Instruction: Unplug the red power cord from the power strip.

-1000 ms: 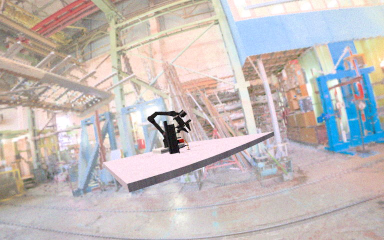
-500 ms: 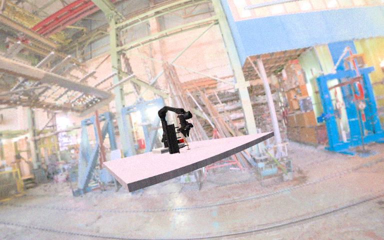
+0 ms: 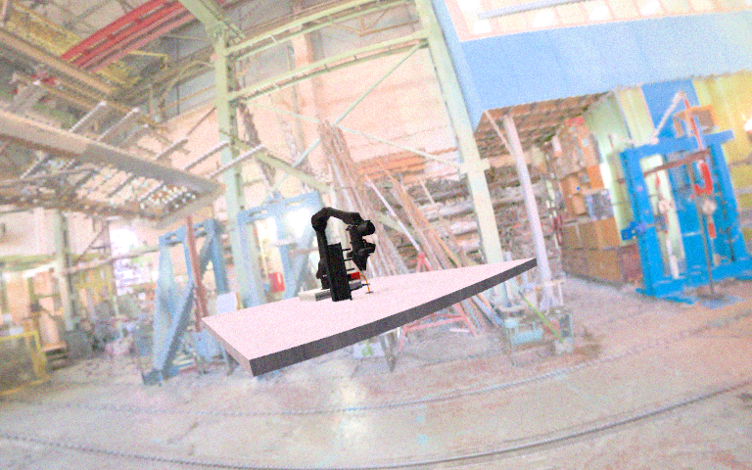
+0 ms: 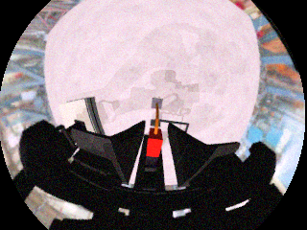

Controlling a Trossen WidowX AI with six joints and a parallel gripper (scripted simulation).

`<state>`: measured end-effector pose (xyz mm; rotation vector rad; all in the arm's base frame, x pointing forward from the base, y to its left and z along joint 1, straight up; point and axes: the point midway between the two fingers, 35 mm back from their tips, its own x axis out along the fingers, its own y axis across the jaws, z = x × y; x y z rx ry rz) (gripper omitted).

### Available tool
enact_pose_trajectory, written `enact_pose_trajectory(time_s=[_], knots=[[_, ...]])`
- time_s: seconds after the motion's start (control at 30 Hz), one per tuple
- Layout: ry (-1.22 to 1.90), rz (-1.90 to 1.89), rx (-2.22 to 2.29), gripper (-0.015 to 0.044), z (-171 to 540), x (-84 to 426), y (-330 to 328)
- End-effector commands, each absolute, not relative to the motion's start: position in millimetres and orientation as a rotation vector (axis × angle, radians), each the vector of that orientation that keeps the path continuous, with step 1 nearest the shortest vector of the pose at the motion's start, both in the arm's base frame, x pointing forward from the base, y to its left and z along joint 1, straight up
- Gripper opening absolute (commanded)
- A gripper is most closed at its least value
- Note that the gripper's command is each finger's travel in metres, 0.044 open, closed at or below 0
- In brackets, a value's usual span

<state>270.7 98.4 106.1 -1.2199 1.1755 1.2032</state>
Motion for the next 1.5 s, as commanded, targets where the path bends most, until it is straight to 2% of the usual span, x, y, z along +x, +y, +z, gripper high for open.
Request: enact_pose_trajectory(time_s=[0.0,0.7,1.47], knots=[[1.180,1.197,-1.219,0.0160,106.7,271.8,92.6],[1.182,1.195,-1.221,0.0160,106.3,273.0,59.1],[1.182,1.195,-1.221,0.0160,94.3,273.3,58.1]])
